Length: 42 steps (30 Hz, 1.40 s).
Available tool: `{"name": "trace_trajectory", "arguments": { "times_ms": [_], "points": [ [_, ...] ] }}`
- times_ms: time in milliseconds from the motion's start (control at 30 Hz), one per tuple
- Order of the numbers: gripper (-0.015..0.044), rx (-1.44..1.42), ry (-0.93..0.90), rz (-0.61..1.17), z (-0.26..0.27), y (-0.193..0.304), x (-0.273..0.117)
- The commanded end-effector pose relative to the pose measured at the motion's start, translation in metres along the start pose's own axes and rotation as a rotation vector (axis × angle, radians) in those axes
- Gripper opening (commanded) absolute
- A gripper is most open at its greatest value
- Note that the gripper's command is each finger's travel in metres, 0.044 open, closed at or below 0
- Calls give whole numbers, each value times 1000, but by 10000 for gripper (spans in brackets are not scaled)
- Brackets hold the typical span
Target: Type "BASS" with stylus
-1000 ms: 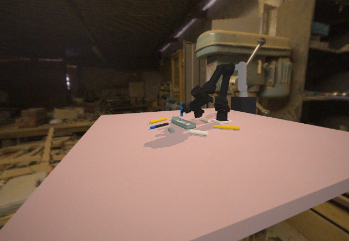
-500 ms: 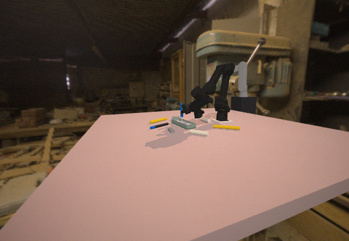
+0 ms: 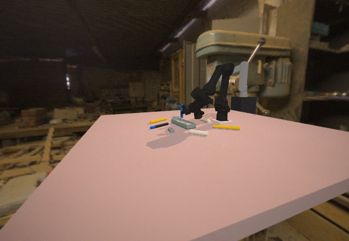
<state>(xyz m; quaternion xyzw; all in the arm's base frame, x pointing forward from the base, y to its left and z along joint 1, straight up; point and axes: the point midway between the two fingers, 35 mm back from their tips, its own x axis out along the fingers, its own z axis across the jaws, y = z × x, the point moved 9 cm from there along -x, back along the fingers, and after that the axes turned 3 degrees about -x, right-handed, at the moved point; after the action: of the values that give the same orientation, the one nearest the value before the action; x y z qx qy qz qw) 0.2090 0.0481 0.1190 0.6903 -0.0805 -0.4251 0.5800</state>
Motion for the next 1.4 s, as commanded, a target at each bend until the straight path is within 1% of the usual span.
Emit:
{"name": "trace_trajectory", "arguments": {
  "times_ms": [0,233,533,767,867,933,967,1367],
  "points": [
    [81,-3,-1,-4,0,0,0],
    [81,-3,-1,-4,0,3,-2],
    [81,-3,-1,-3,2,32,-19],
    [85,-6,-3,-2,1,30,-17],
    [65,-6,-3,-2,1,30,-17],
    [12,-5,-3,-4,0,30,-18],
    [0,-5,-3,-6,-2,29,-19],
    [0,0,-4,-16,-38,18,-51]
  ]
}}
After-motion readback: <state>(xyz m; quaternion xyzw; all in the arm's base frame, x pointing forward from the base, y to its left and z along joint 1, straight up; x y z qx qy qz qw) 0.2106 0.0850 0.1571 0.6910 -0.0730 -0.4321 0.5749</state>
